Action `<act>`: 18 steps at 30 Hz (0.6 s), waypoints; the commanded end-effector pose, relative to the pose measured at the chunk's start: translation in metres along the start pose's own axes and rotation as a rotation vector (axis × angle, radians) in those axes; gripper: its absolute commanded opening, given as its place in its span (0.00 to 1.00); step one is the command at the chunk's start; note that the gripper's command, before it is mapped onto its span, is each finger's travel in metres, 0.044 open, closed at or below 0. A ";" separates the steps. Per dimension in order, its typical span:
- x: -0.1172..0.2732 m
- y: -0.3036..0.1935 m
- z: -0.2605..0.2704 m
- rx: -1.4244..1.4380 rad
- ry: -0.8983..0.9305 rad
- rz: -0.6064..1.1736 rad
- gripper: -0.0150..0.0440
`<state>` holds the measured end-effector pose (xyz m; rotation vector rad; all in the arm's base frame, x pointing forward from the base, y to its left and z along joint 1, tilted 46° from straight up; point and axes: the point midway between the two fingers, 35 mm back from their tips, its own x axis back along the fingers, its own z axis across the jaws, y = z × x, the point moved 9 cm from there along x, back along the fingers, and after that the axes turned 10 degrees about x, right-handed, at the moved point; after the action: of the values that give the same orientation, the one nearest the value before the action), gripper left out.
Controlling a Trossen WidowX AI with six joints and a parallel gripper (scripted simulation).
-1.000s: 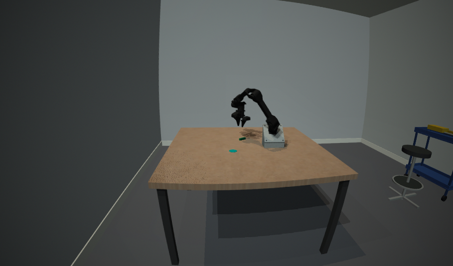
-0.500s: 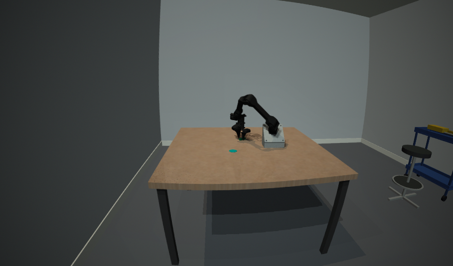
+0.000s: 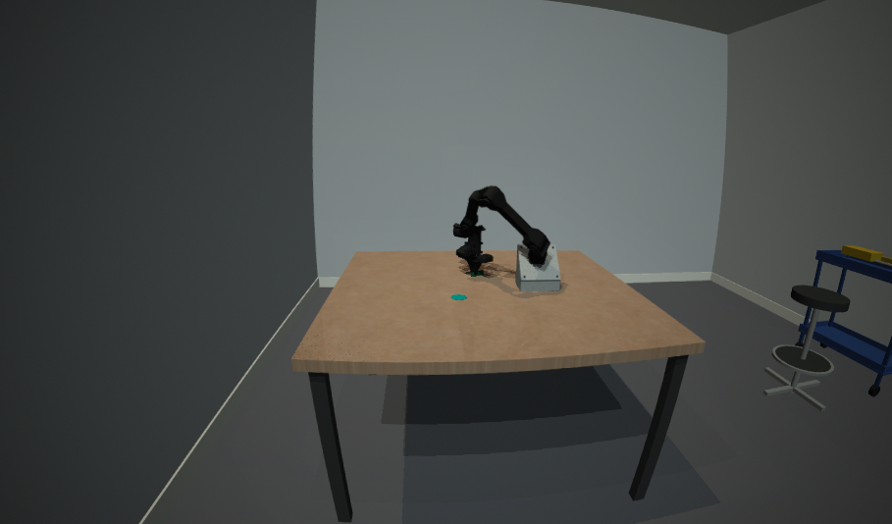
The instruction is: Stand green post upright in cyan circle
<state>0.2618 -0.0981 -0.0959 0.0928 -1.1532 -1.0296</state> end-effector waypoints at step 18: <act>0.060 0.001 -0.006 -0.001 -0.005 0.005 0.29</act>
<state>0.2671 -0.1339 -0.0655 0.0861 -1.1497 -1.0339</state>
